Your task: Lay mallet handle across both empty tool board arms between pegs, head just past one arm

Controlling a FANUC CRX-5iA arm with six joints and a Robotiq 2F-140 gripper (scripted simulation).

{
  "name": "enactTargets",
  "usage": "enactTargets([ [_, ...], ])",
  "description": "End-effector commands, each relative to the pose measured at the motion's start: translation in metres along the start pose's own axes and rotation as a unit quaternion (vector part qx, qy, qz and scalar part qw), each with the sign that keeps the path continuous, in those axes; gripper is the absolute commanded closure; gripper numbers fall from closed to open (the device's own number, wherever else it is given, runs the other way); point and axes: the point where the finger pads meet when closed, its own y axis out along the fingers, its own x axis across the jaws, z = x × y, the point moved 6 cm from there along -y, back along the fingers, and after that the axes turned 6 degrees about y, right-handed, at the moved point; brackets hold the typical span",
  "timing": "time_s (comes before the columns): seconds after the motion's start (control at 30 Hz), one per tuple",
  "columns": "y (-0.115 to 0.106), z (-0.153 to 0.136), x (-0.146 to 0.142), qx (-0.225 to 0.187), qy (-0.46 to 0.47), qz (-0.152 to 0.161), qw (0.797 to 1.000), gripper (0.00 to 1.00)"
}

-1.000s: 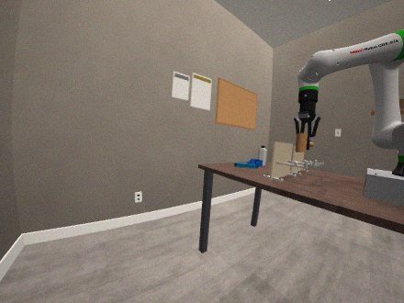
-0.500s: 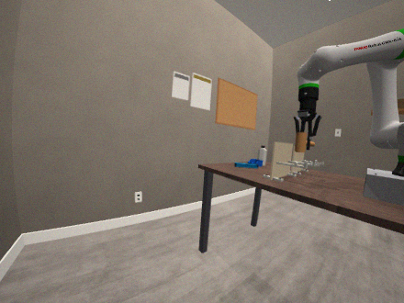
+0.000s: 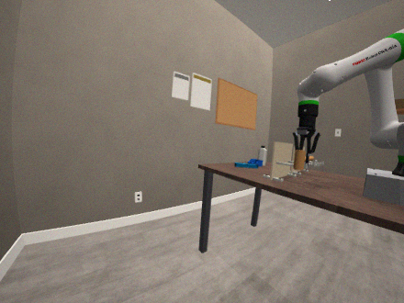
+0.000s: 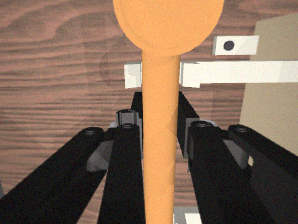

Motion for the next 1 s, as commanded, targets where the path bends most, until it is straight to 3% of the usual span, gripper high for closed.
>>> enactTargets([
  [0.0,0.0,0.0,0.001,0.0,0.0,-0.001,1.0,0.9],
  [0.47,0.015,0.002,0.002,0.0,0.0,-0.001,1.0,0.9],
  [0.93,0.016,0.002,0.002,0.0,0.0,-0.001,1.0,0.9],
  [0.97,0.016,0.002,0.002,0.0,0.0,-0.001,1.0,0.0],
])
